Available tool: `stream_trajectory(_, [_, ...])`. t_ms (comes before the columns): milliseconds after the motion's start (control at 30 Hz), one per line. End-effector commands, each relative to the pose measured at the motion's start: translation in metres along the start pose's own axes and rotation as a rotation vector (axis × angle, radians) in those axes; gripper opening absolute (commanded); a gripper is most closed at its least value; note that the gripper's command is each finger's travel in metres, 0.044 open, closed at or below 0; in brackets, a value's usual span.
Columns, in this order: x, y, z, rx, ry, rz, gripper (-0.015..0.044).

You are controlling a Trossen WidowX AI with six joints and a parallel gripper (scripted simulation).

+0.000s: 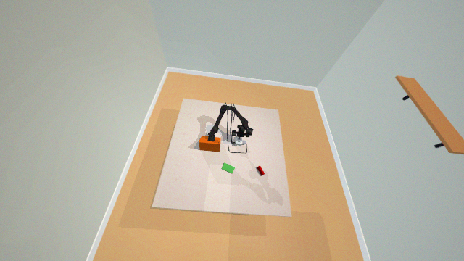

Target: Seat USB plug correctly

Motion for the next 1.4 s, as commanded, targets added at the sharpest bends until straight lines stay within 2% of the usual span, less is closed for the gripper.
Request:
stream_trajectory(0, [-0.0002,-0.0004,0.0002,-0.008,0.007,-0.001,0.0])
stream_trajectory(1367, [-0.0007,-0.0054,0.0,-0.041,0.01,0.007,0.0])
Point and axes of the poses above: the point midway between the two fingers, 35 mm back from their tips, its own y axis back along the fingers, its own x axis across the jaws, z = x × y, the point moved 8 cm from there along y, back along the fingers, and after that the axes turned 15 degrees about -y, right-handed, at the moved point
